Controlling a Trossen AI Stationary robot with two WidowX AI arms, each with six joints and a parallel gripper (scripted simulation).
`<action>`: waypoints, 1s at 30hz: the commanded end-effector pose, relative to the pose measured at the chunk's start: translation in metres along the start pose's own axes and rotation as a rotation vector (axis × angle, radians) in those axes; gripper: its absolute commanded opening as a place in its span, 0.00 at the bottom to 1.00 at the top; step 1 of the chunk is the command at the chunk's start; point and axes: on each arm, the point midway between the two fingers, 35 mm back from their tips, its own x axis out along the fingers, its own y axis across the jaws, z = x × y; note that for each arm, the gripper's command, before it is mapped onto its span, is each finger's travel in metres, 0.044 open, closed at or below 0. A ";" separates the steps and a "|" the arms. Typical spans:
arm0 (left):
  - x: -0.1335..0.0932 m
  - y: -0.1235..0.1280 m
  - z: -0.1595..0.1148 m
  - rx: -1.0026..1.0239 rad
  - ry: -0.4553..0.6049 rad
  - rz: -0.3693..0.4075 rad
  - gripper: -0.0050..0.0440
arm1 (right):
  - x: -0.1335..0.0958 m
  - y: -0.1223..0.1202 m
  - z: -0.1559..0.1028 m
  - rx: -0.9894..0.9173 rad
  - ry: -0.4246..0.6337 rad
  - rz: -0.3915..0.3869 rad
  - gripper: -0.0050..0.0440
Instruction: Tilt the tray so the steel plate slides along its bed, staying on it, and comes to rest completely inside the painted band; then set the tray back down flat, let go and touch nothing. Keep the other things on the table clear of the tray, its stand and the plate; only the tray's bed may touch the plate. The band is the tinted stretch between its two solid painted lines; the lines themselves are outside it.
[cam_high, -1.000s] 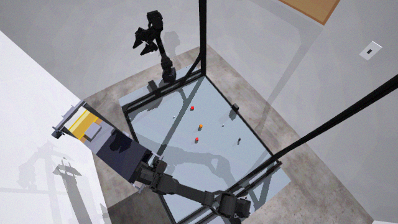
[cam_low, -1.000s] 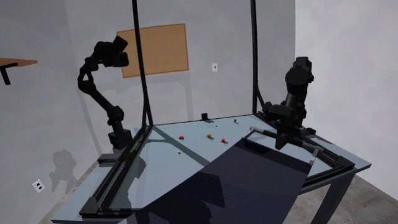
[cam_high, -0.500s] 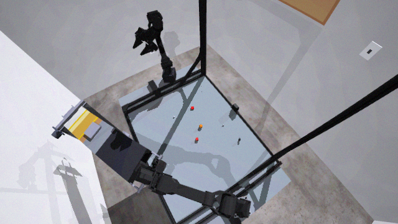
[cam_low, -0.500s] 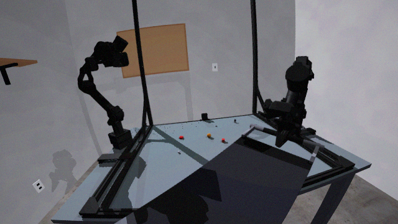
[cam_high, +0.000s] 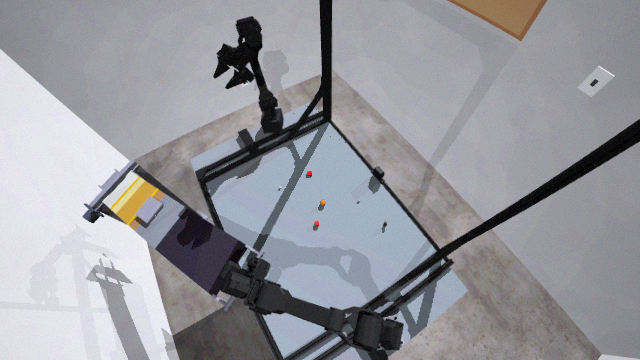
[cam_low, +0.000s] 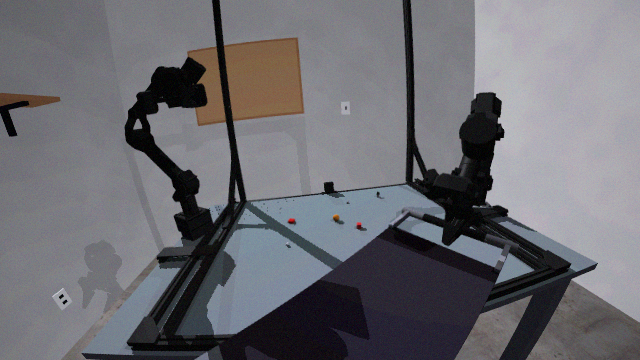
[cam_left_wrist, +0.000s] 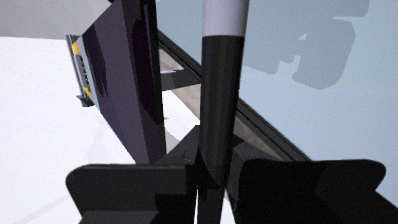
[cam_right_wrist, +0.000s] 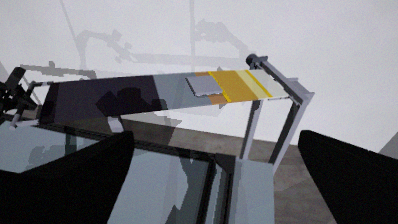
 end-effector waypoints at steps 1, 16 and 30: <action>-0.002 0.000 0.000 0.001 0.004 -0.004 0.10 | 0.000 0.000 0.000 0.001 -0.002 -0.002 1.00; -0.009 0.008 0.000 0.001 0.004 0.011 0.10 | 0.000 0.000 0.000 0.001 -0.002 -0.002 1.00; -0.015 0.016 0.000 0.001 0.004 0.026 0.10 | 0.000 0.000 0.000 0.001 -0.002 -0.002 1.00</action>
